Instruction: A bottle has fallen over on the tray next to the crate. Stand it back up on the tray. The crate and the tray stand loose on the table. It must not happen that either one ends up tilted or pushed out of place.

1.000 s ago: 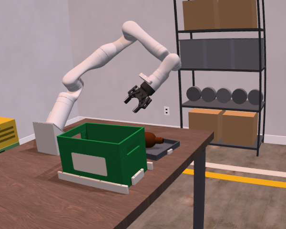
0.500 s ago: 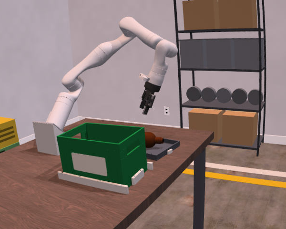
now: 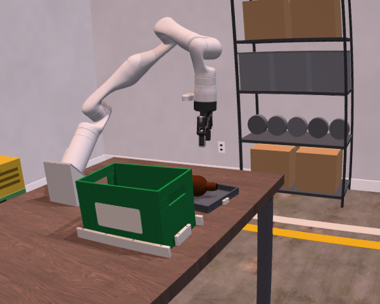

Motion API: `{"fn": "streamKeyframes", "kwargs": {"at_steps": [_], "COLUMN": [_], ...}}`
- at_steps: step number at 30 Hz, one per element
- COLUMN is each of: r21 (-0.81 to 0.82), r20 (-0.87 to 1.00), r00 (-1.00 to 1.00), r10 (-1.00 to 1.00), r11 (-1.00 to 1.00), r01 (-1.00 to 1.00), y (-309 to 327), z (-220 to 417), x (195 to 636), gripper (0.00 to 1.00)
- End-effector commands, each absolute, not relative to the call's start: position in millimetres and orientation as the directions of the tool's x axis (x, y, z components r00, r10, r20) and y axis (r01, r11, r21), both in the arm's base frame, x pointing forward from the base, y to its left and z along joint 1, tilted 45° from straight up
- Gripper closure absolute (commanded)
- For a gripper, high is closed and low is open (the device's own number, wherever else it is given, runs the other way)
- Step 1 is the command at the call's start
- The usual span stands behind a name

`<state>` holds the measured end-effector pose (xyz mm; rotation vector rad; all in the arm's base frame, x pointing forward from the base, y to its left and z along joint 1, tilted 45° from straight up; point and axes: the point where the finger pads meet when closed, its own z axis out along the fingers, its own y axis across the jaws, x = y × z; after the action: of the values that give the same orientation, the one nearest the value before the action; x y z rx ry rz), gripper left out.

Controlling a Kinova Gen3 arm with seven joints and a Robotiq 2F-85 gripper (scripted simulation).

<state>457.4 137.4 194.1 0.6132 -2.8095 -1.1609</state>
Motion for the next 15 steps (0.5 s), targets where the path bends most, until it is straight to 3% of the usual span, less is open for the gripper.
{"fn": "streamKeyframes", "kwargs": {"at_steps": [1,15], "r21": [0.692,0.694], "r20": [-0.100,-0.100], "r00": [-0.952,-0.959], "r10": [-0.289,-0.265], "r11": [0.667,0.672], "r01": [-0.275,-0.258], "y": [122.1,118.8], "z": [188.7,188.7], "x": [471.3,475.7], "gripper": [0.00,0.00]}}
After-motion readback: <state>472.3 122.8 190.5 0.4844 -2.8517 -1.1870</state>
